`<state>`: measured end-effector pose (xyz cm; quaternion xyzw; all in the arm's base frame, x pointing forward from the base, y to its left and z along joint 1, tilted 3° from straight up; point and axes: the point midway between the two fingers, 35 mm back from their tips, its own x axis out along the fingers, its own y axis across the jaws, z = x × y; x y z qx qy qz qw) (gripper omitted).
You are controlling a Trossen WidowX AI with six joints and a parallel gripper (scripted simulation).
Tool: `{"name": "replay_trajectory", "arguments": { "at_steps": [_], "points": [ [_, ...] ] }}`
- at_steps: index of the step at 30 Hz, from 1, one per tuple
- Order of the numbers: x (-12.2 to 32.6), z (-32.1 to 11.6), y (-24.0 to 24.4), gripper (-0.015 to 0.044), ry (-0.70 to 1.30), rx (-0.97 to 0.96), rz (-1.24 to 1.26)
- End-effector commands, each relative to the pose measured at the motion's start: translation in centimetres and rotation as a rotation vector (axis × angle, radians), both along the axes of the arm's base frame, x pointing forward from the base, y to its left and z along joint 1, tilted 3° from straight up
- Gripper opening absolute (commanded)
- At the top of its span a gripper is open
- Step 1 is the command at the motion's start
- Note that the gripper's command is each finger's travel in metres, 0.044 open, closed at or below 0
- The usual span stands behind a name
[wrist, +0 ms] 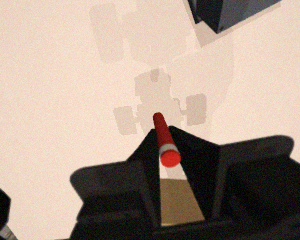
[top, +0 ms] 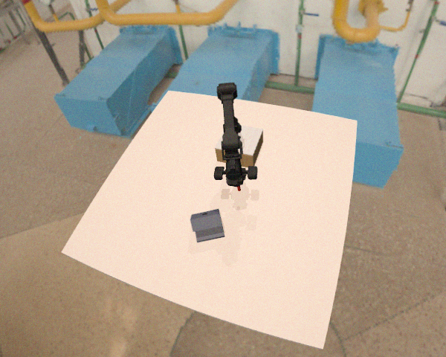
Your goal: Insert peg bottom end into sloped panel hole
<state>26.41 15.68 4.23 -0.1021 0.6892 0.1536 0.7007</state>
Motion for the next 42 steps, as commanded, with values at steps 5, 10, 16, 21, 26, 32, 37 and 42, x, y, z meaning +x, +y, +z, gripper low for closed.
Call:
{"name": "replay_trajectory", "arguments": {
  "at_steps": [5, 10, 16, 21, 26, 32, 37, 42],
  "points": [
    [0.6, 0.1, -0.5, 0.0, -0.015, 0.044, -0.014],
    [1.1, 0.1, -0.8, 0.0, -0.025, 0.068, -0.026],
    [1.6, 0.2, -1.3, 0.0, -0.039, 0.097, -0.041],
    [2.0, 0.2, -1.6, 0.0, -0.052, 0.12, -0.052],
    [2.5, 0.3, -2.0, 0.0, -0.065, 0.142, -0.064],
    [3.0, 0.4, -2.5, 0.0, -0.082, 0.169, -0.077],
    [3.4, 0.5, -3.0, 0.0, -0.098, 0.19, -0.087],
    [3.8, 0.6, -3.4, 0.0, -0.114, 0.212, -0.097]
  ]
}}
